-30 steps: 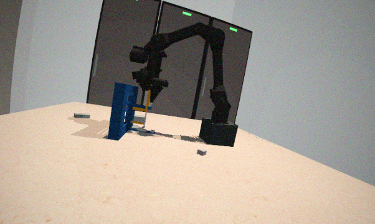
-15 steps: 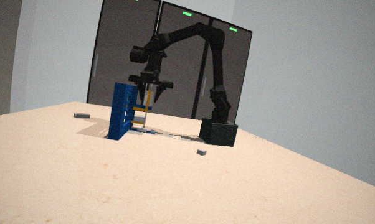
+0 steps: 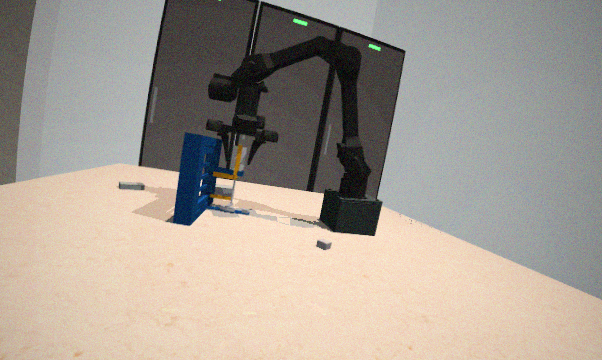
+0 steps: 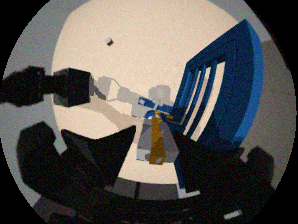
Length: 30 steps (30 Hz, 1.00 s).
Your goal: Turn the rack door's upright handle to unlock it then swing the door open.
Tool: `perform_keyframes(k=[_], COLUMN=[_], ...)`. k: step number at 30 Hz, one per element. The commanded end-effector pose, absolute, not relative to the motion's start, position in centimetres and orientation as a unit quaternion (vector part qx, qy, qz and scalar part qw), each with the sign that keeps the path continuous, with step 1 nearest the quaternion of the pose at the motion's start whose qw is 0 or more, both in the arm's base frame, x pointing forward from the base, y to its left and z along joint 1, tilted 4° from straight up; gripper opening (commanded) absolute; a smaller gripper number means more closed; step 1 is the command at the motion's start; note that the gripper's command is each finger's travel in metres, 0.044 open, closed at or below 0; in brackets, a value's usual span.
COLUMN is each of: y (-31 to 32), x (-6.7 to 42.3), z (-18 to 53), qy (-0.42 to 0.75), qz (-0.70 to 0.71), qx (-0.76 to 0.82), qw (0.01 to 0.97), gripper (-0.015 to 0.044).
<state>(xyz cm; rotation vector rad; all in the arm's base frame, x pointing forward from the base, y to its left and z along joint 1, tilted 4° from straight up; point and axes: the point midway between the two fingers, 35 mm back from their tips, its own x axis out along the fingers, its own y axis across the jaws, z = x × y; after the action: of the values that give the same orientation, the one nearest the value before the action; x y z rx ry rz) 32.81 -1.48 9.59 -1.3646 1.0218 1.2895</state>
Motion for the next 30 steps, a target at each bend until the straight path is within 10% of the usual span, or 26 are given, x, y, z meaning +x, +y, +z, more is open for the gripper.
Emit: perform_keyframes(k=[1,5,30], y=[-1.43,-1.43,-1.18], x=[32.82,32.82,32.17], z=[9.54,9.54,9.5], qy=[0.414,0.414,0.453], qz=[0.533,0.533,0.5], qx=[-0.562,-0.562,-0.524], qw=[0.478,0.478,0.519], gripper=[0.021,0.0105,0.0017])
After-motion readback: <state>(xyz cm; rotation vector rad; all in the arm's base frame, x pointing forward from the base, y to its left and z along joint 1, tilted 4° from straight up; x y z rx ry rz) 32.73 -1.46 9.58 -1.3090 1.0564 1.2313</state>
